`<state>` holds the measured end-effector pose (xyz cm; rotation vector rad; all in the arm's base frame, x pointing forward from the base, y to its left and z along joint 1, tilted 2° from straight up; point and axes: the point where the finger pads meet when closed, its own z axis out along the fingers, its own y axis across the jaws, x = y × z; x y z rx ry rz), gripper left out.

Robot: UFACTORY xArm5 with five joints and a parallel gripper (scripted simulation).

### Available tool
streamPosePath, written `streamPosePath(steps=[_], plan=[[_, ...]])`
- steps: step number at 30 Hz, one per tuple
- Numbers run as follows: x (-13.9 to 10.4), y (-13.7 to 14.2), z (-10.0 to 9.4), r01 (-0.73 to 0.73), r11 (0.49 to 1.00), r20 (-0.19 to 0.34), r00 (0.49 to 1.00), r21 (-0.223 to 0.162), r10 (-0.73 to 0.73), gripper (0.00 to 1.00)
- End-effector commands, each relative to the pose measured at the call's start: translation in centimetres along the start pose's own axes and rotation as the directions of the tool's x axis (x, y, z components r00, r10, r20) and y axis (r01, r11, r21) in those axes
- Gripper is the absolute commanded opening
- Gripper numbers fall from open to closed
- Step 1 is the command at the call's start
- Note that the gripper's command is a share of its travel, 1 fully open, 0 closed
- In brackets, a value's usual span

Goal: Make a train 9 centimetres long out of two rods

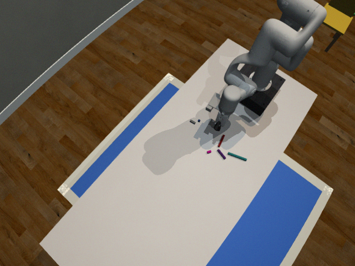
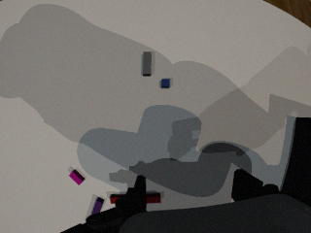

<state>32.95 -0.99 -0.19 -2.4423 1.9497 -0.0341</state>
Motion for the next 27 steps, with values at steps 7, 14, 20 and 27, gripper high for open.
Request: streamPosePath(steps=[7, 14, 20, 27], plan=[[-0.5, -0.8, -0.1, 0.355, 0.935, -0.001, 0.935, 0.002, -0.355, 1.00], [-0.9, -1.4, -0.1, 0.592, 0.806, -0.001, 0.806, 0.002, -0.592, 1.00], [-1.1, -1.8, -0.1, 0.738, 0.675, -0.001, 0.675, 0.002, -0.738, 1.00], [-1.6, -2.3, -0.1, 0.893, 0.451, -0.002, 0.451, 0.002, -0.893, 1.00]])
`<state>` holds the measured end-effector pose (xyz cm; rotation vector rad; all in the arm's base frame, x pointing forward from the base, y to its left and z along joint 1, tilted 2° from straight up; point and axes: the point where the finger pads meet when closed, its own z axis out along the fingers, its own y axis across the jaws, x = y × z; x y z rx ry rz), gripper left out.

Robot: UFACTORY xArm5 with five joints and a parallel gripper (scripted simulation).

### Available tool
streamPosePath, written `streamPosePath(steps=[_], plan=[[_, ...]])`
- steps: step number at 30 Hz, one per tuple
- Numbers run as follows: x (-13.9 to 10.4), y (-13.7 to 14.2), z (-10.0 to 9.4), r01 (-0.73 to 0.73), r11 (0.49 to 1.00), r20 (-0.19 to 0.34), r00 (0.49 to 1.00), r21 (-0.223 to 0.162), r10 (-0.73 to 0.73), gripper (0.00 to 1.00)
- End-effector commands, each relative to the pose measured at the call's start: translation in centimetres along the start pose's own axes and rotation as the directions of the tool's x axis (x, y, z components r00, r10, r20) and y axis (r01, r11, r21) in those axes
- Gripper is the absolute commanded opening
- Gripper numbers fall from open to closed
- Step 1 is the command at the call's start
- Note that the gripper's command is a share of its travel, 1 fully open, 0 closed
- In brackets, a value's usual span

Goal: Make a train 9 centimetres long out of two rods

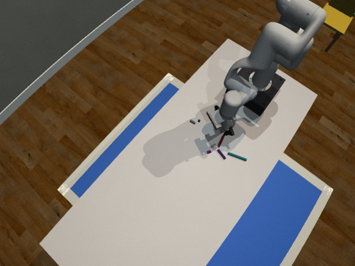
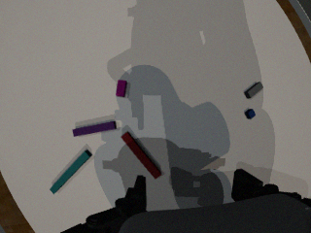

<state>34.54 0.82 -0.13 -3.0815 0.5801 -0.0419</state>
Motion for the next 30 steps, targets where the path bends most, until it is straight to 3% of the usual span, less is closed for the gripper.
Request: streamPosePath(steps=[1, 9, 11, 13, 18, 26, 28, 30], plan=[[0.2, -0.4, -0.1, 0.167, 0.986, -0.002, 0.986, 0.001, -0.167, 1.00], [0.5, -1.2, -0.1, 0.464, 0.886, -0.002, 0.886, 0.001, -0.464, 1.00], [0.5, -1.2, -0.1, 0.464, 0.886, -0.002, 0.886, 0.001, -0.464, 1.00], [0.5, -1.5, -0.1, 0.580, 0.815, -0.002, 0.815, 0.001, -0.580, 1.00], [0.7, -1.9, -0.1, 0.714, 0.700, -0.002, 0.700, 0.000, -0.714, 1.00], [0.8, -2.7, -0.1, 0.893, 0.451, -0.002, 0.451, 0.000, -0.893, 1.00], [0.8, -2.7, -0.1, 0.893, 0.451, -0.002, 0.451, 0.000, -0.893, 1.00], [0.9, -2.8, -0.1, 0.914, 0.406, -0.002, 0.406, 0.000, -0.914, 1.00]])
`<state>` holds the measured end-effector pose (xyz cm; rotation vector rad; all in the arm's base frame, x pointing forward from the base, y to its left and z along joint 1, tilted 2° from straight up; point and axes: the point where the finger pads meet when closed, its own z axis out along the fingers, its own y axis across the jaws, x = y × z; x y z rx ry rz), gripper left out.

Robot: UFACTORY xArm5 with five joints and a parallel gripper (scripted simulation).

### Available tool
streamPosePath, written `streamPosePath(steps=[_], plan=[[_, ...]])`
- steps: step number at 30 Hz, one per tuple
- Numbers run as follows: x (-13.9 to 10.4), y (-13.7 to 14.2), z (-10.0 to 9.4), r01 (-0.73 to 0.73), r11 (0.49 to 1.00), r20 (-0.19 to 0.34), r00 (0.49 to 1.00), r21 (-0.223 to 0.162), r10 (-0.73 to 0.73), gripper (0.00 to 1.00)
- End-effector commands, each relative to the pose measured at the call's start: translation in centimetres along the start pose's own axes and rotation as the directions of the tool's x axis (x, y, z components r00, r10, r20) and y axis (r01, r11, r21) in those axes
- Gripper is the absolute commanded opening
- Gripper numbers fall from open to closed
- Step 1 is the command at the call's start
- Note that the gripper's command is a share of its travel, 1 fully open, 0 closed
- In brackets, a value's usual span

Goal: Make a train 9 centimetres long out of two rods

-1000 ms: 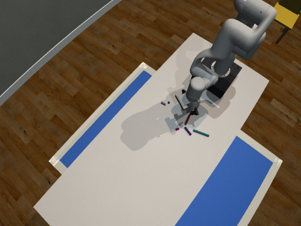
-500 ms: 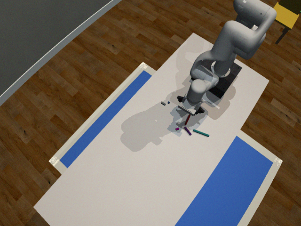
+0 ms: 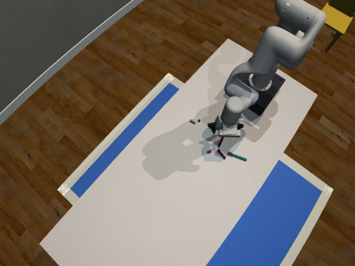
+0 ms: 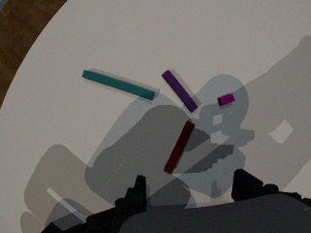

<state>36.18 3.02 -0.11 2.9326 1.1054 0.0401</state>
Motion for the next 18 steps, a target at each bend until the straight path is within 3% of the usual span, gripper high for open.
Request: streamPosePath(steps=[1, 18], plan=[[0.27, 0.03, -0.08, 0.076, 0.997, -0.002, 0.997, -0.001, -0.076, 1.00], [0.34, 0.01, -0.08, 0.106, 0.994, -0.002, 0.994, -0.001, -0.106, 1.00]])
